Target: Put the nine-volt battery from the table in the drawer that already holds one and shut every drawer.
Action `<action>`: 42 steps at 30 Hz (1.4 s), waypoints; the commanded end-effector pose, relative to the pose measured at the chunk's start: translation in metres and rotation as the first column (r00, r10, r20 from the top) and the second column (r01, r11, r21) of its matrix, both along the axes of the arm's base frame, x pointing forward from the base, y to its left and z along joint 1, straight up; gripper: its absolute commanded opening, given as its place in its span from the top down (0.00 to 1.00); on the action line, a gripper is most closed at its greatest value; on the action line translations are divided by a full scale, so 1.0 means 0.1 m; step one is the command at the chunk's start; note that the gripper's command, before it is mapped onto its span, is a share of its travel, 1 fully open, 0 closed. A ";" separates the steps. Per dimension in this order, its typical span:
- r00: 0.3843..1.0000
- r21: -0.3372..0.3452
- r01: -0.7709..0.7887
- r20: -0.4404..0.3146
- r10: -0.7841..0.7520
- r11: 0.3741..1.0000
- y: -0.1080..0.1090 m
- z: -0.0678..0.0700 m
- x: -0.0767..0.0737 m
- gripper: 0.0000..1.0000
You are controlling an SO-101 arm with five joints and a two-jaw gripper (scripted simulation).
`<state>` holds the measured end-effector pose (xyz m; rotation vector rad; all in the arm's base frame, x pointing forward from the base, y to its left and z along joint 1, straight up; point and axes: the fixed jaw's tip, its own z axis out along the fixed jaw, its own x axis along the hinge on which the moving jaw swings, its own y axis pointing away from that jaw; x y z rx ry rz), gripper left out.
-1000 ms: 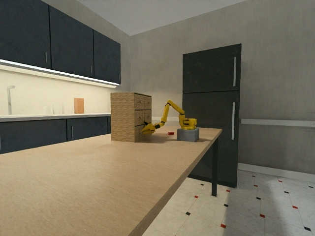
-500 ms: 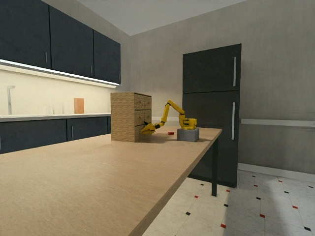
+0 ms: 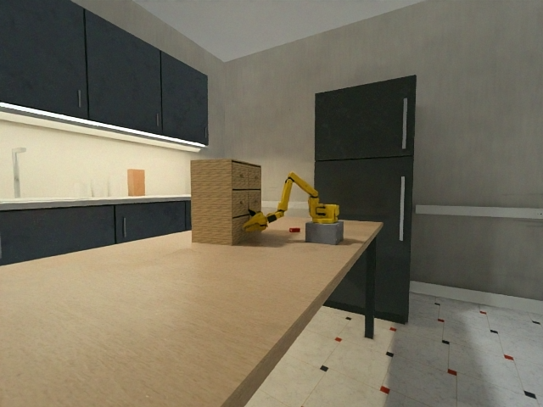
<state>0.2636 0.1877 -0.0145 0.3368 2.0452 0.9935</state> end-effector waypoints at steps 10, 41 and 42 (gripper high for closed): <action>1.000 0.016 -0.017 0.012 0.017 1.000 0.02 -0.01 -0.08 1.00; 0.999 0.016 -0.030 0.012 0.030 0.999 0.00 -0.01 -0.17 1.00; 0.999 0.016 -0.030 0.012 0.030 0.999 0.00 -0.01 -0.17 1.00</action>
